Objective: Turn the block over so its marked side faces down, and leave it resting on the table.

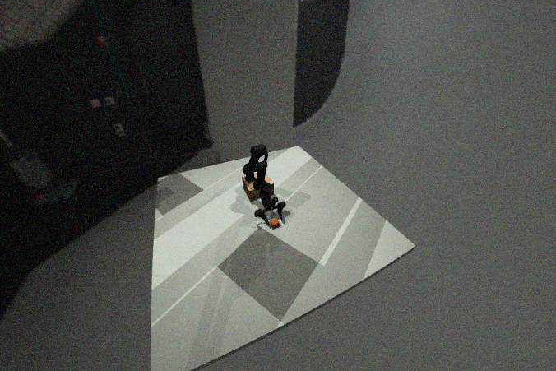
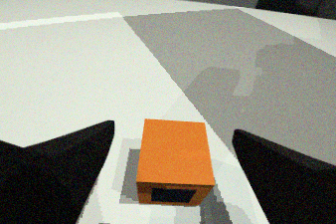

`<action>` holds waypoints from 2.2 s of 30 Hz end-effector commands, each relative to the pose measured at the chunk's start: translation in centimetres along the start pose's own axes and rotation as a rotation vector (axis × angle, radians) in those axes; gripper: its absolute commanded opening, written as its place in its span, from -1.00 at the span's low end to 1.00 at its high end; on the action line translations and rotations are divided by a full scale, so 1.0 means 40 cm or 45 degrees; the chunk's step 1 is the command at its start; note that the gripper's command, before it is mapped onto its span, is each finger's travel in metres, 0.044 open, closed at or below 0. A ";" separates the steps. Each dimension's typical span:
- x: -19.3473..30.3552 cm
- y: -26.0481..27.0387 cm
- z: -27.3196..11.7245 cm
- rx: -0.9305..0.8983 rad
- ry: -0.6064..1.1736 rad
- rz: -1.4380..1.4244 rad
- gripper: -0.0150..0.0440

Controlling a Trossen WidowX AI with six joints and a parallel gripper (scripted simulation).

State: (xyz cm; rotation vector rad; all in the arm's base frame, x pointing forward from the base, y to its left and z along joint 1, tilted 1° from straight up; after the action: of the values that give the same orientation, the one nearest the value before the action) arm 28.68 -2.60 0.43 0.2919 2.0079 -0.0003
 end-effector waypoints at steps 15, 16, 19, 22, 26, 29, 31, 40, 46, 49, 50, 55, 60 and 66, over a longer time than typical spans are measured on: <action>0.003 -0.001 -0.001 0.008 0.004 -0.004 1.00; 0.003 -0.001 -0.001 0.008 0.004 -0.004 1.00; 0.003 -0.001 -0.001 0.008 0.004 -0.004 1.00; 0.003 -0.001 -0.001 0.008 0.004 -0.004 1.00; 0.003 -0.001 -0.001 0.008 0.004 -0.004 1.00; 0.003 -0.001 -0.001 0.008 0.004 -0.004 1.00; 0.003 -0.001 -0.001 0.008 0.004 -0.004 1.00; -0.075 0.013 0.027 0.045 0.282 -0.006 1.00; -0.187 0.030 -0.019 0.071 0.491 -0.006 1.00; -0.216 0.033 -0.042 0.077 0.537 -0.004 1.00; -0.223 0.034 -0.050 0.080 0.556 -0.003 1.00; -0.233 0.033 -0.091 0.105 0.688 -0.002 1.00; -0.233 0.033 -0.093 0.106 0.695 -0.002 1.00; -0.233 0.033 -0.093 0.106 0.695 -0.002 1.00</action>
State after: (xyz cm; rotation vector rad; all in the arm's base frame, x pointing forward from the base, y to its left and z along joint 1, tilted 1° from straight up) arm 30.00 -2.86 7.48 0.3586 2.5098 -0.0271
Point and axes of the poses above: the point midway between the two fingers, 35 mm back from their tips, its own z axis out along the fingers, its own y axis across the jaws, x = y × z, the point moved 8 cm from there along -z, back along the fingers, and after that the axes turned 8 degrees about z, right-handed, at the moved point
